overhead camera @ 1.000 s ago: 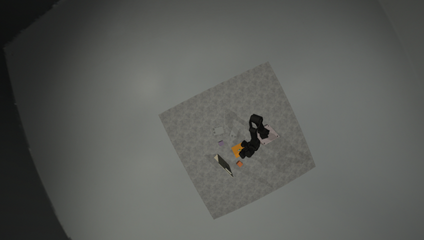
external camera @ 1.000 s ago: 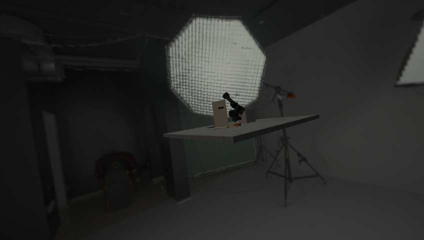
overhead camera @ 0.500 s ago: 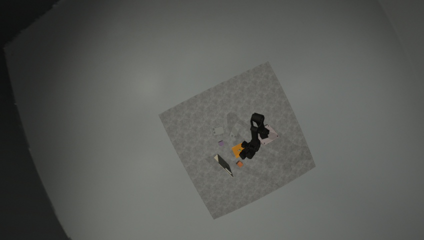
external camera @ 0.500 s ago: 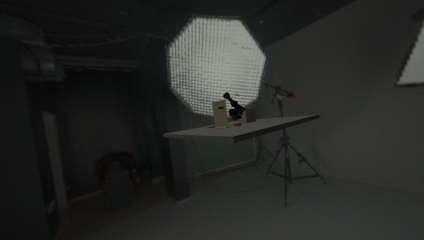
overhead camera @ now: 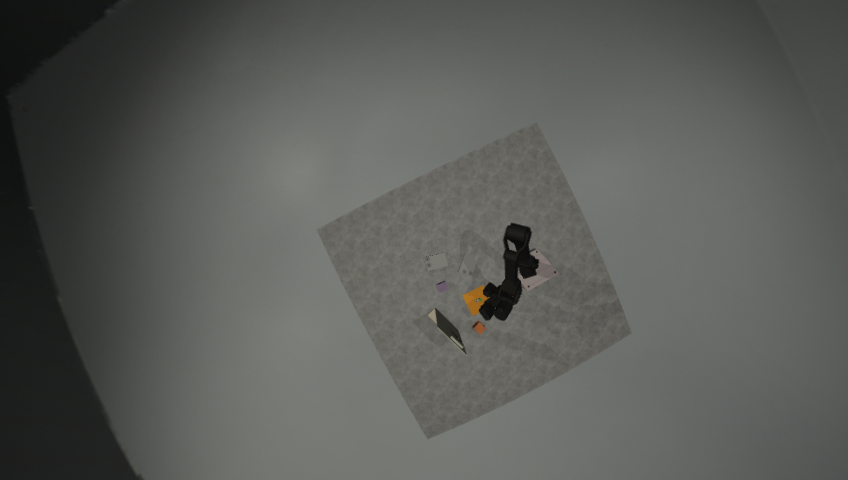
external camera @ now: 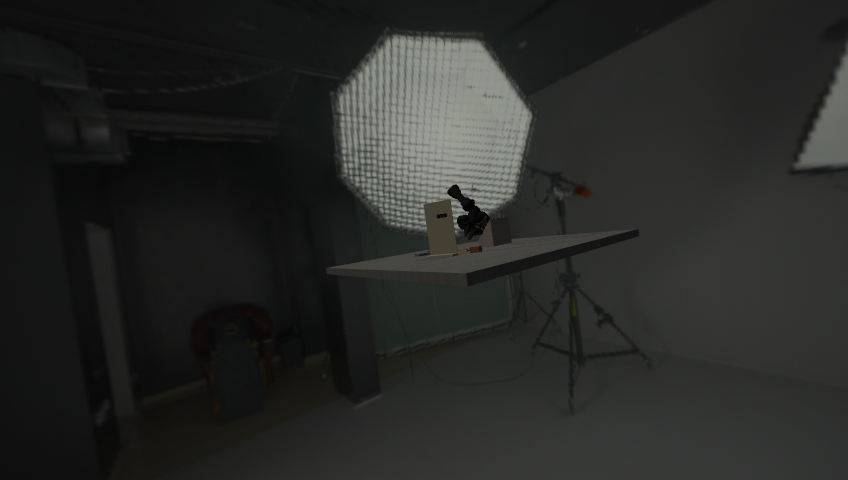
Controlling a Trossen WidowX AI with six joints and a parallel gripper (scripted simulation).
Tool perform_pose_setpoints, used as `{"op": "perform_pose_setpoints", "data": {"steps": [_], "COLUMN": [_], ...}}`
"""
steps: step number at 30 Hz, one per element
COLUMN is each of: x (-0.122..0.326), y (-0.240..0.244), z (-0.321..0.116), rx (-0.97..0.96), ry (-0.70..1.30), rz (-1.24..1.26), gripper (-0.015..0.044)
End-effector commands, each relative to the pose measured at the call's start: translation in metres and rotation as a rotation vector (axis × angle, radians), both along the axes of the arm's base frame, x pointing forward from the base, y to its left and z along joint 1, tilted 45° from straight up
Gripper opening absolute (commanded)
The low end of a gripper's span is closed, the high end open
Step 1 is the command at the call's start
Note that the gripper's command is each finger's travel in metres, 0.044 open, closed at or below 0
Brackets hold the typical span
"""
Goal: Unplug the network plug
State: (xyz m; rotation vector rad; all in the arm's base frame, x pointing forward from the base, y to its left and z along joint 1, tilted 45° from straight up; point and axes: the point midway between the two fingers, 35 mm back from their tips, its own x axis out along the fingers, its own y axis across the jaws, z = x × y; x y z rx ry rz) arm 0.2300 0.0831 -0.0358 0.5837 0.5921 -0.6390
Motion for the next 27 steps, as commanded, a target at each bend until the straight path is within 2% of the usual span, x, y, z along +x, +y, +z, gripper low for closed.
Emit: {"op": "perform_pose_setpoints", "data": {"steps": [1, 27], "x": [0.0, -0.008], "y": [0.004, 0.021], "z": [0.004, 0.027], "rx": [0.003, 0.0], "ry": [-0.005, -0.007], "rz": [-0.003, -0.002], "gripper": [0.0156, 0.0156]}}
